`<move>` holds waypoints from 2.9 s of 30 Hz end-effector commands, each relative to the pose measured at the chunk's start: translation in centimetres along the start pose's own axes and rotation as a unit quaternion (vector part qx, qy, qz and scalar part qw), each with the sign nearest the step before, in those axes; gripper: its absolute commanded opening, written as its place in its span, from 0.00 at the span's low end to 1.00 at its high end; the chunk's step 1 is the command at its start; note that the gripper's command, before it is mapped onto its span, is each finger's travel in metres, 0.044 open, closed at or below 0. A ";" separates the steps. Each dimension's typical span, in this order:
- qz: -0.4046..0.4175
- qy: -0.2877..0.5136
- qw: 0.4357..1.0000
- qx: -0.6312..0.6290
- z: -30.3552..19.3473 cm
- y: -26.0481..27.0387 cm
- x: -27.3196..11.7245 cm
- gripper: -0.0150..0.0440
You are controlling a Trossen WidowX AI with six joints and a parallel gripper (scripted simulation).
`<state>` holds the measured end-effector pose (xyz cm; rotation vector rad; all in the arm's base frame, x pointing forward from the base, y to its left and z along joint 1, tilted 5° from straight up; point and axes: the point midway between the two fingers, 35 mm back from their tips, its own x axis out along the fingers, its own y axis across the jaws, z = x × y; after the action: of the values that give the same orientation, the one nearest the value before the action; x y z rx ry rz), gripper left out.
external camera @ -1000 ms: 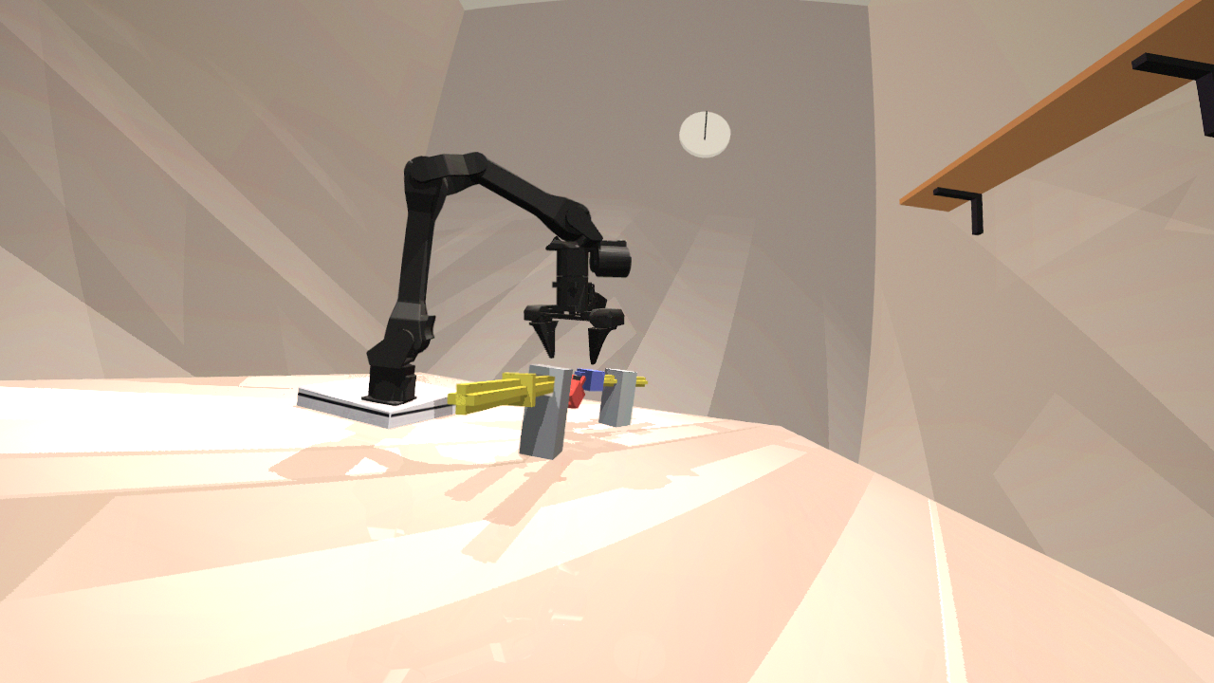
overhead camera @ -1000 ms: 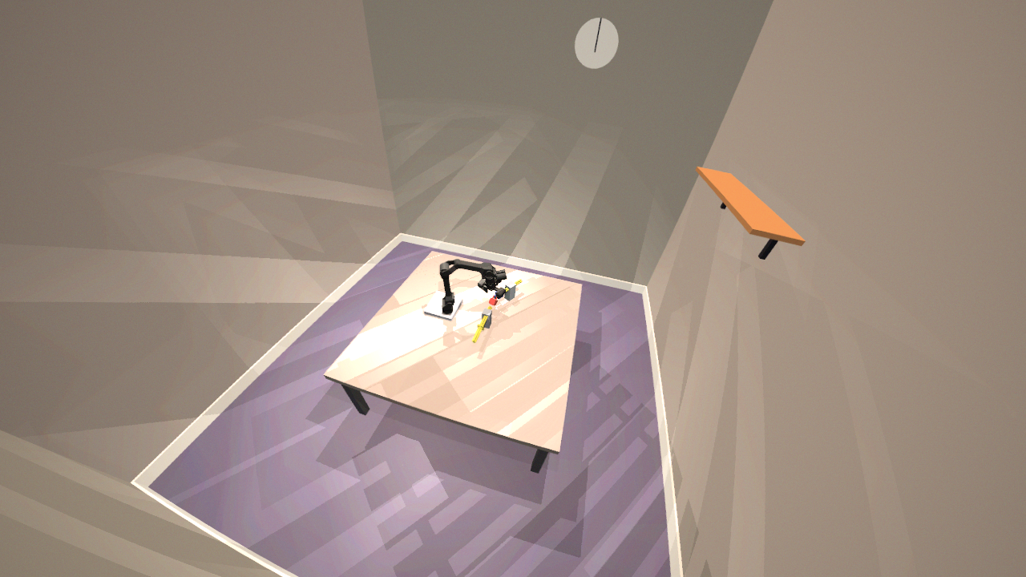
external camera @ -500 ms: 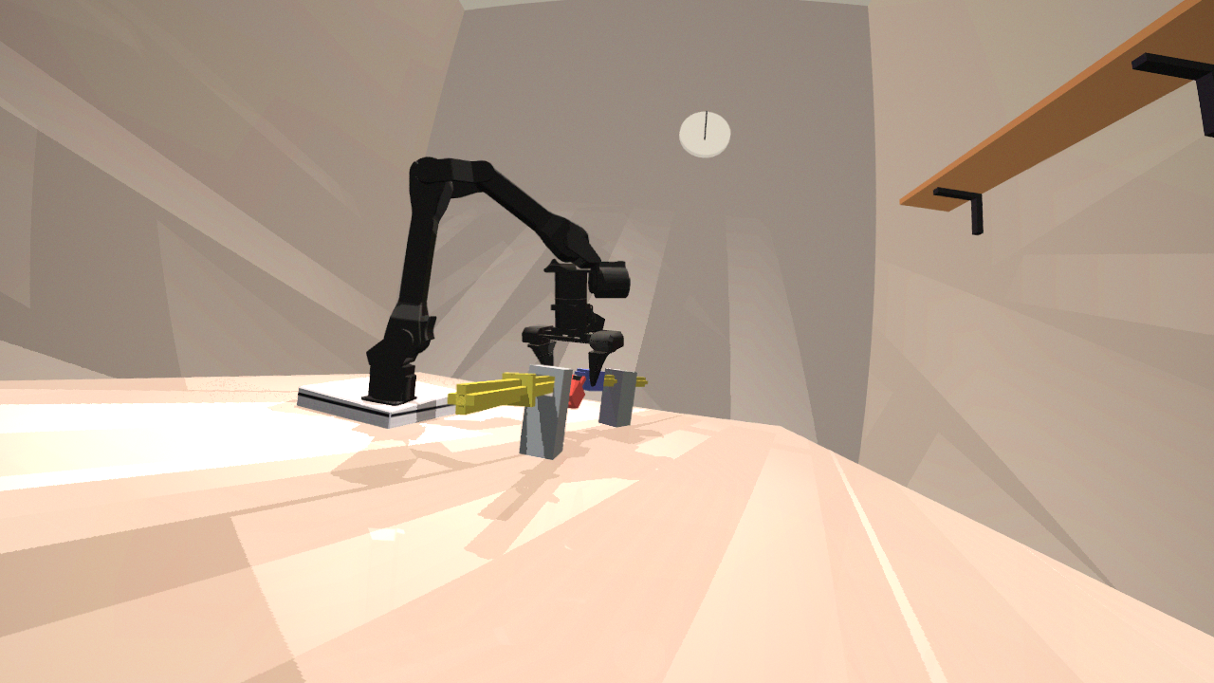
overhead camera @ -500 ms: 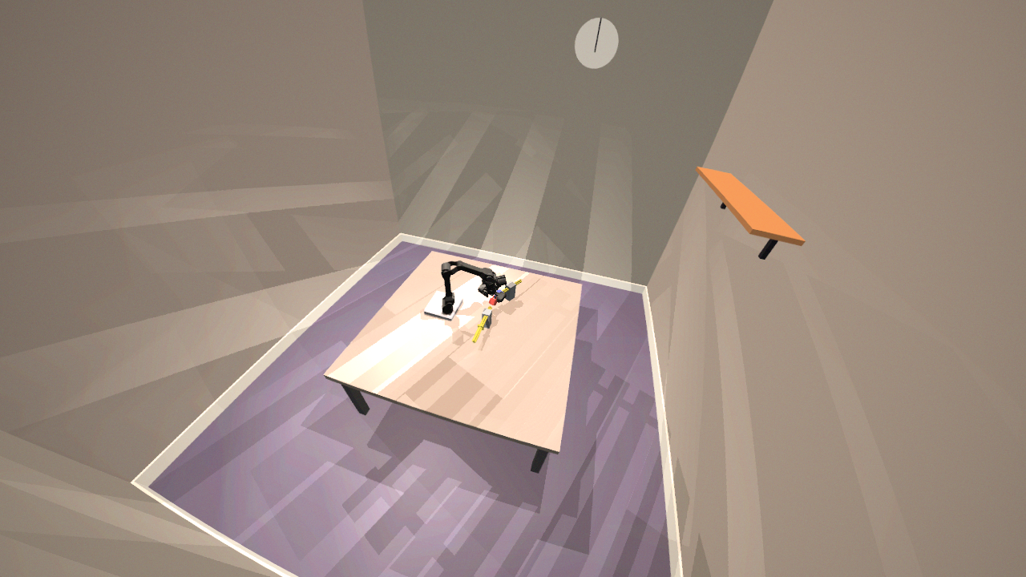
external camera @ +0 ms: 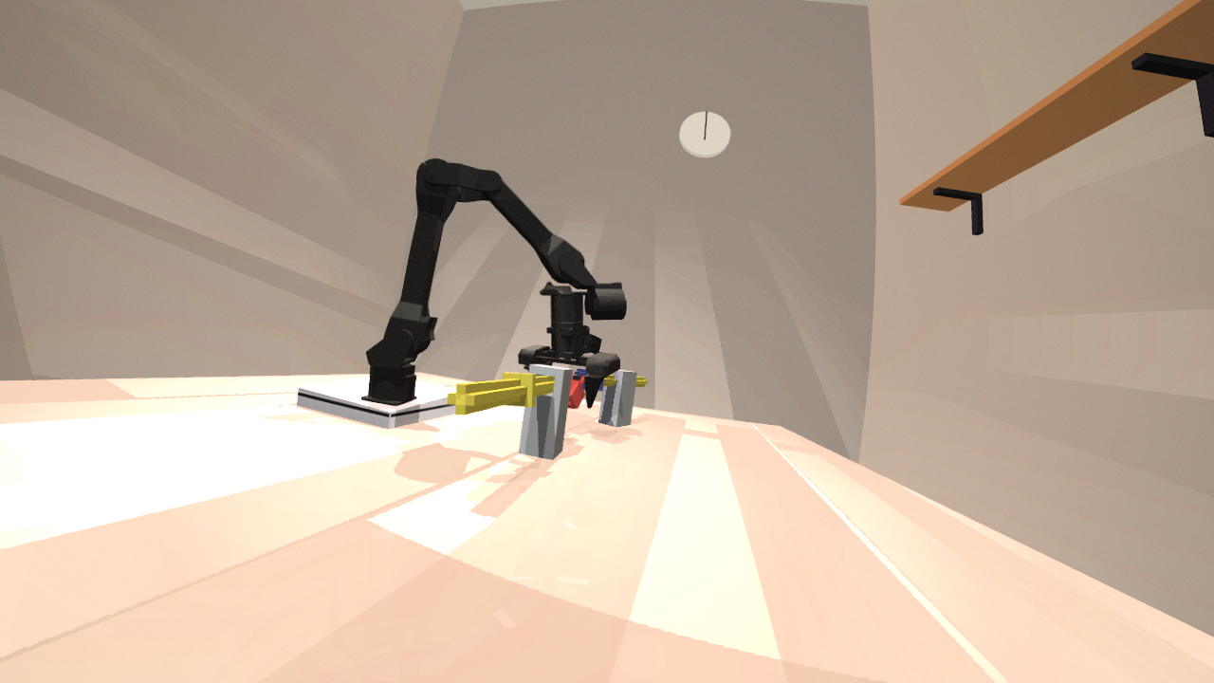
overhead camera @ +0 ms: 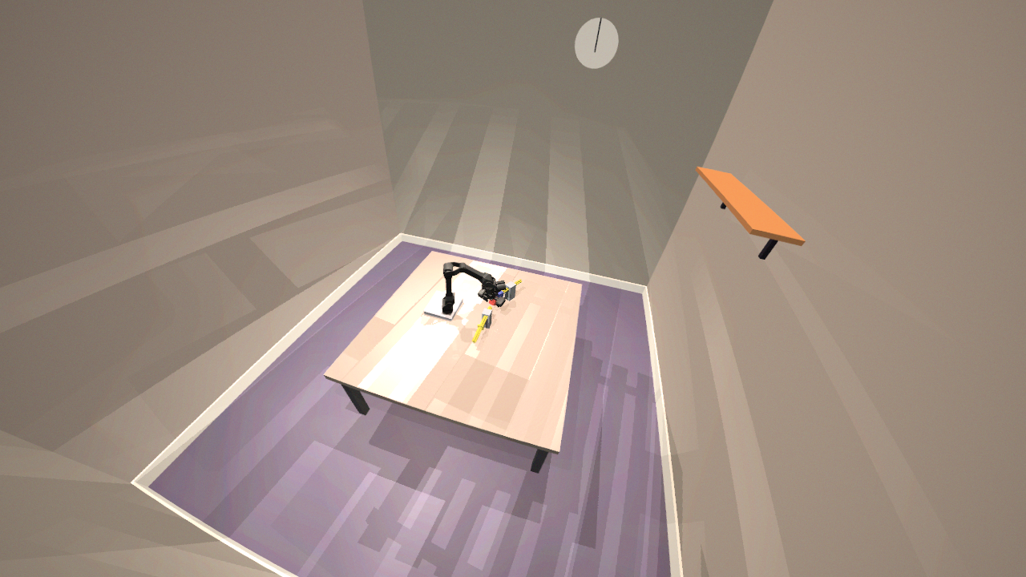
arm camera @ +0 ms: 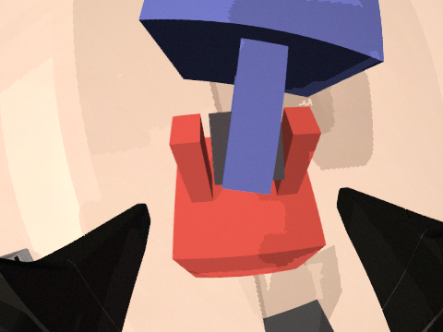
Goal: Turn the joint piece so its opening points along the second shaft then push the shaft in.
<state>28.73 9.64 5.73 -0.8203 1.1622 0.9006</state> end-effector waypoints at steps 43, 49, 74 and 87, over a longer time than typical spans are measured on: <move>0.004 0.000 1.000 -0.001 -0.1 0.2 2.9 0.56; 0.004 0.000 1.000 -0.001 -0.1 0.2 2.9 0.56; 0.004 0.000 1.000 -0.001 -0.1 0.2 2.9 0.56; 0.004 0.000 1.000 -0.001 -0.1 0.2 2.9 0.56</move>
<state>28.92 10.05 2.87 -0.8235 1.1658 0.9099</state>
